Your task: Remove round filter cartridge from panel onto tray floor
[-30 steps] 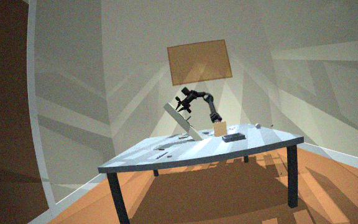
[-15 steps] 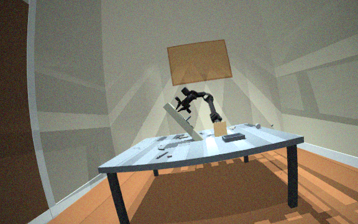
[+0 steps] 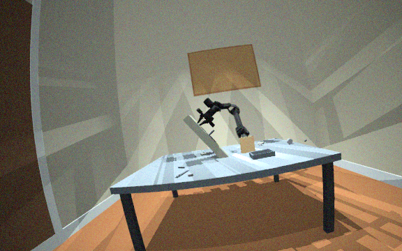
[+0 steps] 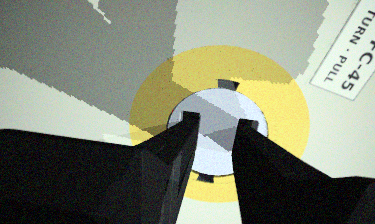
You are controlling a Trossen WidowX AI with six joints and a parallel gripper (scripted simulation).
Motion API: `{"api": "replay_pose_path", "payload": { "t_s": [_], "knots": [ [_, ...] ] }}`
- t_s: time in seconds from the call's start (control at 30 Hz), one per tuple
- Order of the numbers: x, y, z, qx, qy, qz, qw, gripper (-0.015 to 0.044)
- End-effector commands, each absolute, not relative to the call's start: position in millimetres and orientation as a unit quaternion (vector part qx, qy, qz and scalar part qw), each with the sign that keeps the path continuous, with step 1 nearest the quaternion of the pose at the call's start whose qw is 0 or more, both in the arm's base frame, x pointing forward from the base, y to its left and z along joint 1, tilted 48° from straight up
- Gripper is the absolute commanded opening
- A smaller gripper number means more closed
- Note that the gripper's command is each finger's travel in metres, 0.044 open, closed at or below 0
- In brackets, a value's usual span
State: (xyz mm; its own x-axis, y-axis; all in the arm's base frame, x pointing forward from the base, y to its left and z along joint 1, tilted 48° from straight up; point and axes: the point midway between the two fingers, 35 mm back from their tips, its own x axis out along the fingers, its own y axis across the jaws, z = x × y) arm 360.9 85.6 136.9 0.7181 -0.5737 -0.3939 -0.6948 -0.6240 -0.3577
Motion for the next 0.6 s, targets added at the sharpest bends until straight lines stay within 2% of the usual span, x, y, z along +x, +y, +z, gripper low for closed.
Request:
{"api": "replay_pose_path", "payload": {
  "t_s": [0.0, 0.13, 0.27, 0.57],
  "knots": [
    [361.6, 85.9, 136.9, -0.892, 0.354, 0.122, 0.252, 0.0048],
    [361.6, 85.9, 136.9, -0.892, 0.354, 0.122, 0.252, 0.0000],
    [363.1, 84.2, 135.7, -0.886, 0.358, 0.116, 0.270, 0.0000],
    [365.6, 81.2, 133.7, -0.835, 0.373, 0.064, 0.399, 0.0000]
  ]
}}
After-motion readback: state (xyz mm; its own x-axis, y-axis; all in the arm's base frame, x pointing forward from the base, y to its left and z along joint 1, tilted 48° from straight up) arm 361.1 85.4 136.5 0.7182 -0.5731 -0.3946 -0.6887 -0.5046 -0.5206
